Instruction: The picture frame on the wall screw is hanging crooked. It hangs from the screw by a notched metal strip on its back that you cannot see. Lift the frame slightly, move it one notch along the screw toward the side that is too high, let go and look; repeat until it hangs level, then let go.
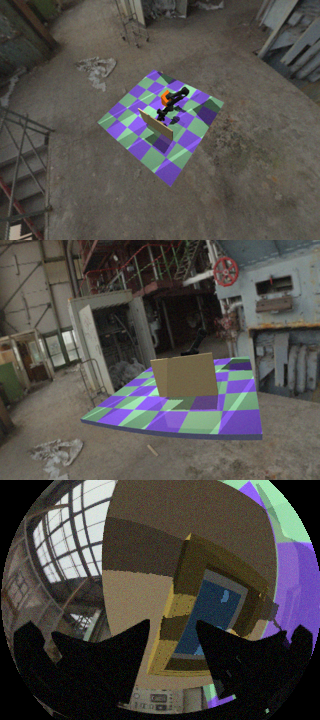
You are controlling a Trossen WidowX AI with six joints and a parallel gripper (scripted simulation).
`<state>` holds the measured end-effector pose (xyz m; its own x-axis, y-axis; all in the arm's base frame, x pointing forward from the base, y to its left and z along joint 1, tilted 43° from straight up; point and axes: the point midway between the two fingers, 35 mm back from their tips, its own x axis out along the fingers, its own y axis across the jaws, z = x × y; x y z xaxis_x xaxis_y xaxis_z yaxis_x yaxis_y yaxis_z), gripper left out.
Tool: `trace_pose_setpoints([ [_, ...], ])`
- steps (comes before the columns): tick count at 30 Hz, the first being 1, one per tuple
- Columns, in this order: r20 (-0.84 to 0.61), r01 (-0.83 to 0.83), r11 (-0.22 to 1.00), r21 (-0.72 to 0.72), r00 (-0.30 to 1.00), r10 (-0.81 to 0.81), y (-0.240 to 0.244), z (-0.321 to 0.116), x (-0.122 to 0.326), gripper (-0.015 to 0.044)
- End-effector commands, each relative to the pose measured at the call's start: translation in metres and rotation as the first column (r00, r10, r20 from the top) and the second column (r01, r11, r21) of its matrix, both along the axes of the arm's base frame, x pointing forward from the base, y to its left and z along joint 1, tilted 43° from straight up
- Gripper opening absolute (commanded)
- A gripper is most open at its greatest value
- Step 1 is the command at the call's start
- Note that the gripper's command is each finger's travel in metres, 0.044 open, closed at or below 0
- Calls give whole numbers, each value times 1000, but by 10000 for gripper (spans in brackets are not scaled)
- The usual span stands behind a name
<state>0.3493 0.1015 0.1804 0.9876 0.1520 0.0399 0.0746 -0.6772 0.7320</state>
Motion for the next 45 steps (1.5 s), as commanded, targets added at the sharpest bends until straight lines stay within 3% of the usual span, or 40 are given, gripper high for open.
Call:
trace_pose_setpoints([
  [1, -6, 3, 998, 56, 1000, -2, -1, 5, -19, 260],
  [12, -42, 3, 957, 290, 999, 9, -14, -6, -95, 260],
  [17, -37, -4, 964, 266, 999, 14, -12, -2, -89, 260],
  [27, -62, 5, 902, 431, 998, 24, -61, 28, -98, 260],
  [45, -62, 6, 901, 434, 998, 24, -62, 28, -99, 260],
])
